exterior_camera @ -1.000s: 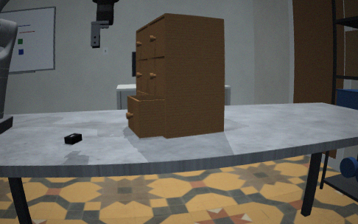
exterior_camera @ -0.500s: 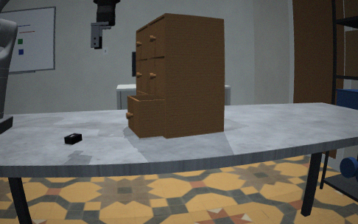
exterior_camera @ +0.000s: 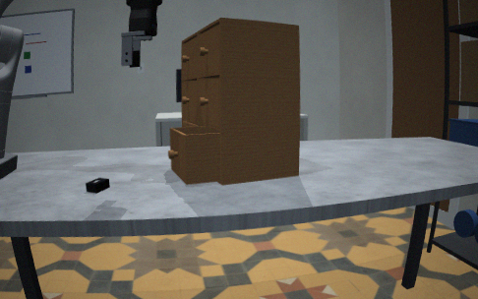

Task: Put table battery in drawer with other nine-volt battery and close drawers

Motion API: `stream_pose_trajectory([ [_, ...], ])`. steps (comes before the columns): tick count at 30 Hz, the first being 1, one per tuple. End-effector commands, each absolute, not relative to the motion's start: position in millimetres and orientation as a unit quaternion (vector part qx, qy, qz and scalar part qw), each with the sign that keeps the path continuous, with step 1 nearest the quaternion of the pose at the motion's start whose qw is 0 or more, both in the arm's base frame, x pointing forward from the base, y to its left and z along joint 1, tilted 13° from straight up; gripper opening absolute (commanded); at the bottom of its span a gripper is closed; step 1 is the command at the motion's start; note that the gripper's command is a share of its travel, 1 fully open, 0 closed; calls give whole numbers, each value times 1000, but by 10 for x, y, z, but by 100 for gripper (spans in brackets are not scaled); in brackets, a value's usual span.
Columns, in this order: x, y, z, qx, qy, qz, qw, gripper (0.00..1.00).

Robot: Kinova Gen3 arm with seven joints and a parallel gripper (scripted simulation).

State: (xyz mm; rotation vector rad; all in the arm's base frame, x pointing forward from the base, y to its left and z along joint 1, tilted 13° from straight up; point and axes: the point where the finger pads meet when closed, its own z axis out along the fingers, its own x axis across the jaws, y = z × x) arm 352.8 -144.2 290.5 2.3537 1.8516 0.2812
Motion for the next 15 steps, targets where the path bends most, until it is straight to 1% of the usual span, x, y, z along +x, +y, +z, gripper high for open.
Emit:
stream_pose_trajectory([
  [1,3542,-1439,2900,787,606,94,65,100],
  [15,3602,-1432,2862,832,543,101,57,100],
])
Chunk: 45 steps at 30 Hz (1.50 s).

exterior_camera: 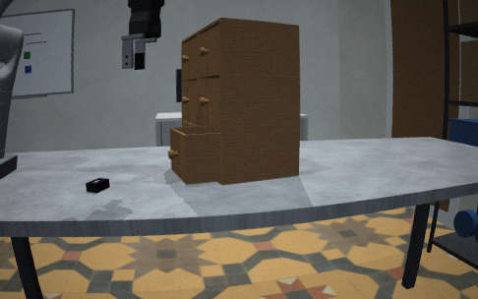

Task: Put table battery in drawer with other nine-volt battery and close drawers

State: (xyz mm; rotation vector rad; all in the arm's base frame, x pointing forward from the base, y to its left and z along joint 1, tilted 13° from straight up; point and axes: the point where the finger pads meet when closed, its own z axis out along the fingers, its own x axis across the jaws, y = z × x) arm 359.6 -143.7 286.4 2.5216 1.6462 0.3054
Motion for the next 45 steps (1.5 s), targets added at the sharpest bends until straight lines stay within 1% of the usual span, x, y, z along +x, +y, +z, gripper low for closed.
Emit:
stream_pose_trajectory([
  [1,3607,-1432,2858,836,537,101,56,100],
  [34,3792,-1412,2743,939,324,117,28,100],
  [45,3871,-1404,2693,967,225,121,15,100],
])
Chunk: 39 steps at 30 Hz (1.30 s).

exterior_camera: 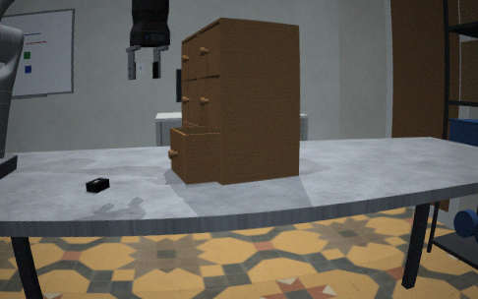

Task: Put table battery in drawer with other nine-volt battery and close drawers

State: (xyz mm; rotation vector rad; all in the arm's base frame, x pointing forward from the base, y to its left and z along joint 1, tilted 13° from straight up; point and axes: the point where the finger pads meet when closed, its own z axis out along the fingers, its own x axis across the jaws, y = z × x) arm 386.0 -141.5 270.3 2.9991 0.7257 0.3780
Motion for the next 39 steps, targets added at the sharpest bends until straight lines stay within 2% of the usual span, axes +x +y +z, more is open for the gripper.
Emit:
stream_pose_trajectory([
  [1,3879,-1403,2688,969,216,122,14,100],
  [39,4123,-1376,2535,987,-97,127,-26,100],
])
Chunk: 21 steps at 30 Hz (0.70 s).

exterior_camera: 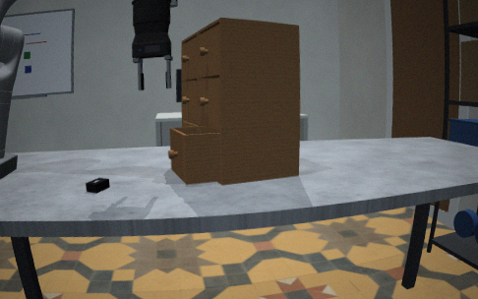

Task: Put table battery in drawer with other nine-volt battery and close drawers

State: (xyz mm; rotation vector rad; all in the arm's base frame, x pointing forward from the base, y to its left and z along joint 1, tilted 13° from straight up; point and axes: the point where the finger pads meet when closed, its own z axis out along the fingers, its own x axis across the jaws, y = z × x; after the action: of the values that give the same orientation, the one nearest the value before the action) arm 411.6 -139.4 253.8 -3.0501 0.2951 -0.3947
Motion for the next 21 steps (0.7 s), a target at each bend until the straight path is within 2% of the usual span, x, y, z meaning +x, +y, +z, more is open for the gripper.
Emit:
stream_pose_trajectory([
  [1,4123,-1376,2535,-987,97,-127,26,100],
  [21,4245,-1363,2458,-959,252,-125,45,100],
])
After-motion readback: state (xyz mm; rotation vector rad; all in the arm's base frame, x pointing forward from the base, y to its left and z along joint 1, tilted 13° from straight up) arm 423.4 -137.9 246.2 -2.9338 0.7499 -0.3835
